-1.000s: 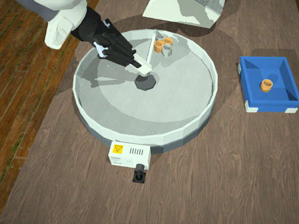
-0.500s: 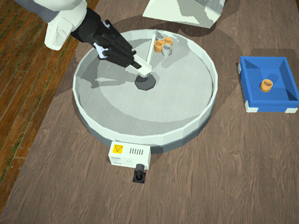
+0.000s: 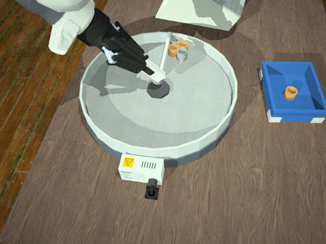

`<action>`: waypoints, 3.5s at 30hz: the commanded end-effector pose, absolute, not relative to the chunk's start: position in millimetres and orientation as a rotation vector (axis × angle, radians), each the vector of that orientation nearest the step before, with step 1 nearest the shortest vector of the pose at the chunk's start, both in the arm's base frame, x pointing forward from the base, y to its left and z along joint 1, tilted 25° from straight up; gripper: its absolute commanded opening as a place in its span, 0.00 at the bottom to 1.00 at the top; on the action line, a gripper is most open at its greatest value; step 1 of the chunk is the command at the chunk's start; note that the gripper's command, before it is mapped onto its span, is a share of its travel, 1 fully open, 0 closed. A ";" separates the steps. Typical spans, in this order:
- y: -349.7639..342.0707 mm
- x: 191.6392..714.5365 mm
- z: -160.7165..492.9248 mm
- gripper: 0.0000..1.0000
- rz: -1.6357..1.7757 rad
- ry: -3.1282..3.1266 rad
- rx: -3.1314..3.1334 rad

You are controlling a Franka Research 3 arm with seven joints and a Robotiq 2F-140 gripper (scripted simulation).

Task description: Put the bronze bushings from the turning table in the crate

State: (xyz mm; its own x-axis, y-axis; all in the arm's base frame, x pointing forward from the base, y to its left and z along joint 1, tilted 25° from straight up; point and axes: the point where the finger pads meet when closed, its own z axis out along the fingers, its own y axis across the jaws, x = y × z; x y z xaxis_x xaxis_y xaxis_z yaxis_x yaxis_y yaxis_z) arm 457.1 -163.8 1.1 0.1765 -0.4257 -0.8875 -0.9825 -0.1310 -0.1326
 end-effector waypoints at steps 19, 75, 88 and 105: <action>-162.8 458.6 -1.9 0.00 0.908 1.354 -1.683; -153.8 459.7 -22.3 0.00 0.908 1.354 -1.683; -153.0 459.8 -24.0 0.00 0.908 1.354 -1.683; -151.3 460.1 -27.6 0.00 0.908 1.354 -1.683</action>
